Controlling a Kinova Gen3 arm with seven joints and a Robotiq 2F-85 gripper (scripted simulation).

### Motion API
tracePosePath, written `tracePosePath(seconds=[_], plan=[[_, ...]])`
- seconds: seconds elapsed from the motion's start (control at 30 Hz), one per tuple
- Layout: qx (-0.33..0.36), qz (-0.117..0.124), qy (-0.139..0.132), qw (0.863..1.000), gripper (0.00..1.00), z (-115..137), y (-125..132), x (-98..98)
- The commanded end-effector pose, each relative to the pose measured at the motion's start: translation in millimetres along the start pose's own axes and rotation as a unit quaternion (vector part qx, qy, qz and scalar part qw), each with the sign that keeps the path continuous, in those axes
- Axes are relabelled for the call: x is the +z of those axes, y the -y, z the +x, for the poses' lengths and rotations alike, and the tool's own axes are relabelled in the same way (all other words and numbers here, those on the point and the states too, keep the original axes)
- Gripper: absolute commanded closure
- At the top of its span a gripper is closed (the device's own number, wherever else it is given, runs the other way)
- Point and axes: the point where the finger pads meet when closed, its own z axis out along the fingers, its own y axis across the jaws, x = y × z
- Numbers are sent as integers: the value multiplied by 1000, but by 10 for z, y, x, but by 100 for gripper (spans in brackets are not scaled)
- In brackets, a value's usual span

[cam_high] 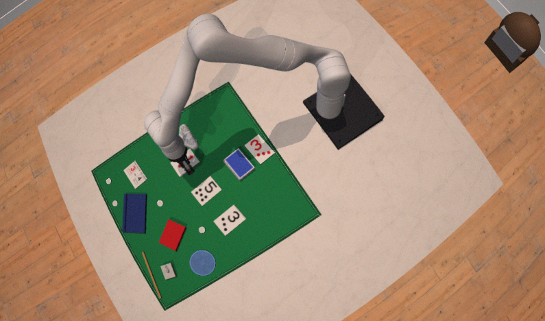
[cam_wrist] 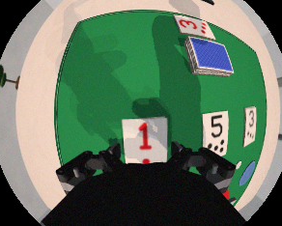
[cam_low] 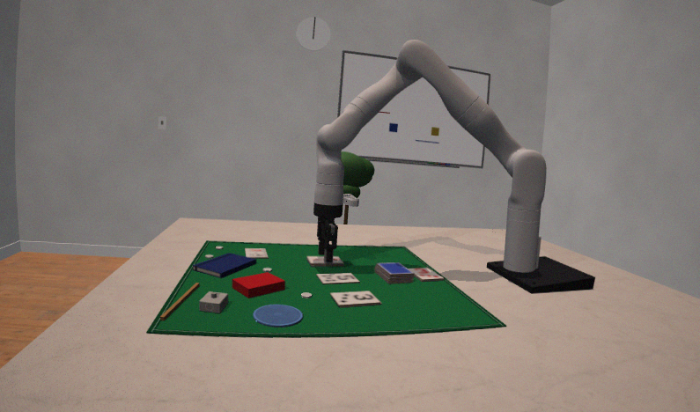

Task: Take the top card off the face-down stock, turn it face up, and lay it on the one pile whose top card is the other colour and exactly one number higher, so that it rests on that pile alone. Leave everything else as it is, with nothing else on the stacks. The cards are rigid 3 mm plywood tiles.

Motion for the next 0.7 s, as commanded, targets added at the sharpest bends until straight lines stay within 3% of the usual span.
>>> tracePosePath(seconds=[0.0,0.17,0.37,0.67], plan=[[0,0,1,1000,15,-8,2,-22],[0,0,1,1000,15,-7,2,-121],[0,0,1,1000,15,-7,2,-375],[0,0,1,1000,15,-7,2,-426]])
